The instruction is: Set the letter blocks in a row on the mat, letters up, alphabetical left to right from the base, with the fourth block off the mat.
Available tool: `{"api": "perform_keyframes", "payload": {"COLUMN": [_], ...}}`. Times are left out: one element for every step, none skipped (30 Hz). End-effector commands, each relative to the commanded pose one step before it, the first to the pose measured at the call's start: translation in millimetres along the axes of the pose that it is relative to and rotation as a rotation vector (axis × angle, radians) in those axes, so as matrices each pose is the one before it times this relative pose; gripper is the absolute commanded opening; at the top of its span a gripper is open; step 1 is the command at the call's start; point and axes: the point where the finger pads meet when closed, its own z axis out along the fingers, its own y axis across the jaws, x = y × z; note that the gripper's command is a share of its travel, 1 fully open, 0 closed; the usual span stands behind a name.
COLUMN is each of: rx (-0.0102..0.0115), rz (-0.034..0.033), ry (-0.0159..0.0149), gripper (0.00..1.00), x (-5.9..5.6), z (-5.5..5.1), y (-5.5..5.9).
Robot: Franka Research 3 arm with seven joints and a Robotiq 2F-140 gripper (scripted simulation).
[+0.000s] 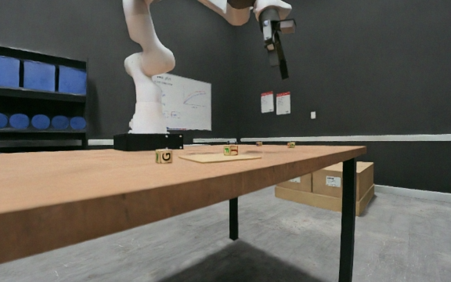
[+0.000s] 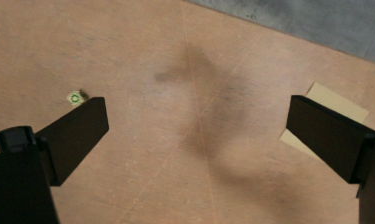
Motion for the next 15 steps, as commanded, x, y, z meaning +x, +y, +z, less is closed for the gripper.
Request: {"api": "perform_keyframes", "payload": {"rx": [0.01046, 0.00052, 0.00052, 0.0, 0.0, 0.00131, 0.00056, 0.00056, 0.00049, 0.0005, 0.00047, 0.00046, 0.00042, 0.00042, 0.00049], "rz": [0.13848, 0.01299, 0.01299, 0.0, 0.0, 0.03274, 0.01413, 0.0143, 0.01258, 0.01311, 0.01245, 0.01225, 0.01151, 0.01156, 0.01397], "ry": [0.01129, 0.00045, 0.00041, 0.0, 0.0, 0.00087, 0.0003, 0.00026, 0.00019, 0.00016, 0.00012, 0.00009, 0.00005, 0.00002, -0.00001], "gripper": [1.0, 1.0, 1.0, 1.0, 1.0, 1.0, 1.0, 1.0, 1.0, 1.0, 1.0, 1.0, 1.0, 1.0, 1.0], "x": [0.97, -0.79, -0.86, 0.0, 0.0, -2.38, -1.19, -1.28, -1.2, -1.31, -1.31, -1.34, -1.31, -1.37, -1.72], "z": [-3.04, -0.44, -0.42, 0.0, 0.0, -0.95, -0.36, -0.34, -0.27, -0.26, -0.22, -0.2, -0.16, -0.14, -0.15], "y": [-16.04, -3.16, -3.14, 0.0, 0.0, -7.89, -3.36, -3.38, -2.95, -3.06, -2.88, -2.81, -2.62, -2.61, -3.12]}}
